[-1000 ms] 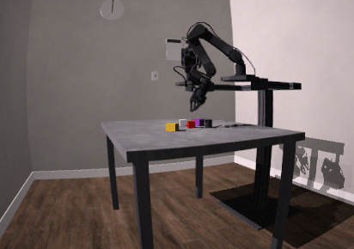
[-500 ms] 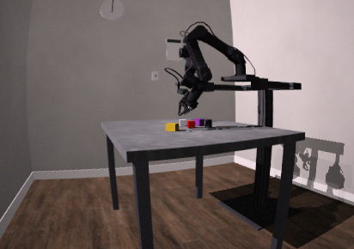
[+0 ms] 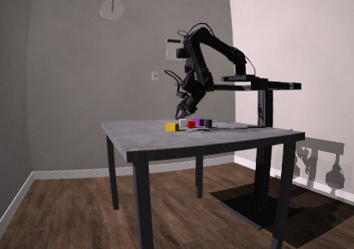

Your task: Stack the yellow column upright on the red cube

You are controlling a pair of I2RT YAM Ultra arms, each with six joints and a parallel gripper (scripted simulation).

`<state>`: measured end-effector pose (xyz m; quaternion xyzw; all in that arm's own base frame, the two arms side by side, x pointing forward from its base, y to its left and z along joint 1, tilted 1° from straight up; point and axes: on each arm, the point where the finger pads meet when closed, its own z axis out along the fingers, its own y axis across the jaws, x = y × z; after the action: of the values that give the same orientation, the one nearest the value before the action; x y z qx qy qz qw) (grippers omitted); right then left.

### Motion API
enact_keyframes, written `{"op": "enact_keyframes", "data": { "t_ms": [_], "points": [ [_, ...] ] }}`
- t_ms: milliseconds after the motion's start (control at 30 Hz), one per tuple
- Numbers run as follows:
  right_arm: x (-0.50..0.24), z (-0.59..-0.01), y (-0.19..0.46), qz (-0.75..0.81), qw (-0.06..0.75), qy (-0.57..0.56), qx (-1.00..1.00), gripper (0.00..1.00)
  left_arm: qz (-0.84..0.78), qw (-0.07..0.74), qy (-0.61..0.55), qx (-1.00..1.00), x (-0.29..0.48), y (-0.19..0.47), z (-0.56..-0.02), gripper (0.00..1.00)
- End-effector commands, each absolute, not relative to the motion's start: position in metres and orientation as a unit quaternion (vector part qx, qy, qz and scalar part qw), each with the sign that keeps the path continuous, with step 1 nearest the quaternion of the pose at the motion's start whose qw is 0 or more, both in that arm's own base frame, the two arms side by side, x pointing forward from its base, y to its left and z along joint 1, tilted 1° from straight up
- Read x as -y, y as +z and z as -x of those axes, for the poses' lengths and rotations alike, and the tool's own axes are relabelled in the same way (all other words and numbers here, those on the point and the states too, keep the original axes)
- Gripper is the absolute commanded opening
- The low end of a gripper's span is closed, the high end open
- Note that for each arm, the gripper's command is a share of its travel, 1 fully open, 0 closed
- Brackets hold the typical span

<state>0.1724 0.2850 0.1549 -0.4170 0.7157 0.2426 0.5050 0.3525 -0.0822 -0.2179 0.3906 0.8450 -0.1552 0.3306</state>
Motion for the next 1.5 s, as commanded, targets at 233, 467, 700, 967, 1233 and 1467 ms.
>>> {"op": "enact_keyframes", "data": {
  "t_ms": [233,467,700,967,1233,1467],
  "points": [
    [-0.316,-0.204,0.093,0.431,0.461,0.207,-0.748,1.0,-0.397,0.354,-0.159,-0.832,0.065,-0.224,-0.367,0.64],
    [-0.311,-0.205,0.034,0.448,0.402,0.172,-0.78,1.0,-0.396,0.356,-0.156,-0.832,0.066,-0.234,-0.374,0.64],
    [-0.311,-0.205,0.036,0.447,0.405,0.174,-0.779,1.0,-0.393,0.356,-0.157,-0.833,0.072,-0.241,-0.379,0.64],
    [-0.311,-0.205,0.036,0.447,0.405,0.174,-0.779,1.0,-0.393,0.36,-0.153,-0.832,0.077,-0.246,-0.385,0.64],
    [-0.311,-0.205,0.036,0.447,0.405,0.174,-0.779,1.0,-0.393,0.361,-0.153,-0.832,0.083,-0.254,-0.391,0.64],
    [-0.307,-0.201,0.031,0.449,0.396,0.17,-0.783,1.0,-0.393,0.361,-0.153,-0.832,0.087,-0.26,-0.395,0.64]
  ]
}}
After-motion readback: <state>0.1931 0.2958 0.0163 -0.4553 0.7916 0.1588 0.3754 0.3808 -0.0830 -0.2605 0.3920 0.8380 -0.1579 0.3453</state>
